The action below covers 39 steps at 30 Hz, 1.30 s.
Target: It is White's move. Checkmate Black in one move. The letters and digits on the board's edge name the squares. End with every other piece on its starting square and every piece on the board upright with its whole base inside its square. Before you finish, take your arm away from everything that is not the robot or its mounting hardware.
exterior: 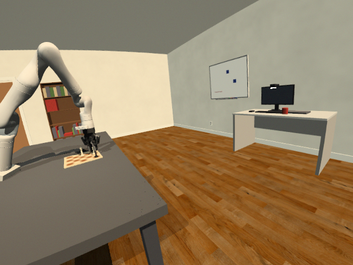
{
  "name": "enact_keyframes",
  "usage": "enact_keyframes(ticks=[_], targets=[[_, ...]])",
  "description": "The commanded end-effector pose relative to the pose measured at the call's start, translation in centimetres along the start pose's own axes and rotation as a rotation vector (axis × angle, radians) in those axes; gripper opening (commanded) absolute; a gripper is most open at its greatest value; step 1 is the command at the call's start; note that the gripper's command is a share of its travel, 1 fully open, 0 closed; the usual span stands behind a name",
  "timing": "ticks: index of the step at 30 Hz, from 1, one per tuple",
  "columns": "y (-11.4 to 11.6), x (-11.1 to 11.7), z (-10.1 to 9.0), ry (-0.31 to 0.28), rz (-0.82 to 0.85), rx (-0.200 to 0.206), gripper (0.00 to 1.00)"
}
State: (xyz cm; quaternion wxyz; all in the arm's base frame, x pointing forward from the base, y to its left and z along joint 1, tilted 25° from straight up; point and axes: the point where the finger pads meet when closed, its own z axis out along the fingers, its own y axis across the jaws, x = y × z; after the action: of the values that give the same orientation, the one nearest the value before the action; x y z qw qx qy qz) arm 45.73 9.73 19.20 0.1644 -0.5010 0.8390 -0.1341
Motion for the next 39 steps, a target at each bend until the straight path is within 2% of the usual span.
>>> enact_keyframes(ticks=[1,7,9,21,24,31,32,39], targets=[[-0.1,0.0,-0.4,-0.002,0.0,0.003,0.41],[-0.1,0.0,-2.4,-0.002,0.0,0.003,0.41],[-0.1,0.0,-2.4,-0.002,0.0,0.003,0.41],[-0.1,0.0,-8.0,-0.002,0.0,0.003,0.41],[-0.1,0.0,-8.7,-0.002,0.0,0.003,0.41],[-0.1,0.0,-9.0,-0.002,0.0,0.003,0.41],[-0.1,0.0,-9.0,-0.002,0.0,0.003,1.0],[-0.1,0.0,-9.0,-0.002,0.0,0.003,1.0]])
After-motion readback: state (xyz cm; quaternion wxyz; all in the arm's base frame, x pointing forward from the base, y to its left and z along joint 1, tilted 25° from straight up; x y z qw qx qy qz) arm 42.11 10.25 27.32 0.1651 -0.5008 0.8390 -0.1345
